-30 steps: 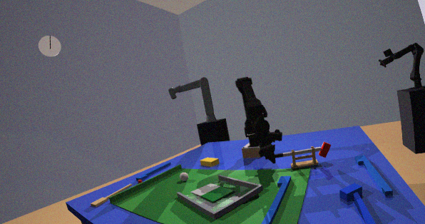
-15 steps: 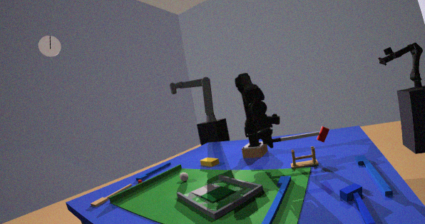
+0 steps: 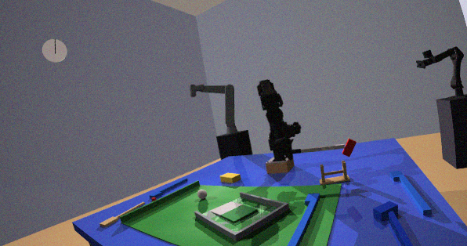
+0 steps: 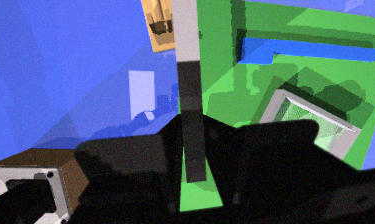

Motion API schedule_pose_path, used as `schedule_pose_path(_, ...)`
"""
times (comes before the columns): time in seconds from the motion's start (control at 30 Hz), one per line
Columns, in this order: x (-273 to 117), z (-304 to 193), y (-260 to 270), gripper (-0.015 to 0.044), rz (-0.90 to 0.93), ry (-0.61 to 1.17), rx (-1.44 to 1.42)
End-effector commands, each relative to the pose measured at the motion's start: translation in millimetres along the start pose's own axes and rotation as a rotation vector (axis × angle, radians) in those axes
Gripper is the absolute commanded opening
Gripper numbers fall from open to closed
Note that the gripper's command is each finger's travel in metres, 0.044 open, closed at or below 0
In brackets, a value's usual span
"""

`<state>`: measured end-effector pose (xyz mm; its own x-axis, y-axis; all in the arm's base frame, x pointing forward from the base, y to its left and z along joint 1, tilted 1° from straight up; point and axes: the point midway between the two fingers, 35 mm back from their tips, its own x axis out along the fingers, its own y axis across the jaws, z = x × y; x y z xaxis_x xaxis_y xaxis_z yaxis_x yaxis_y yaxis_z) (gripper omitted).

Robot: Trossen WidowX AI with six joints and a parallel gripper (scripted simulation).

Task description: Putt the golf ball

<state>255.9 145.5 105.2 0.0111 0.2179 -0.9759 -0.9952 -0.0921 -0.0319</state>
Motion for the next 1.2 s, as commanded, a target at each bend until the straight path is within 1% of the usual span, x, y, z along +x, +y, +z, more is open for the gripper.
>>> schedule_pose_path(0.0,-6.9,-22.3,-5.6,0.0,-0.019,0.015,0.122)
schedule_pose_path(0.57,-31.4,-109.9,-14.4,0.0,-0.084,0.064,0.594)
schedule_pose_path(1.17,-57.6,-197.7,7.6,0.0,-0.149,0.106,1.096)
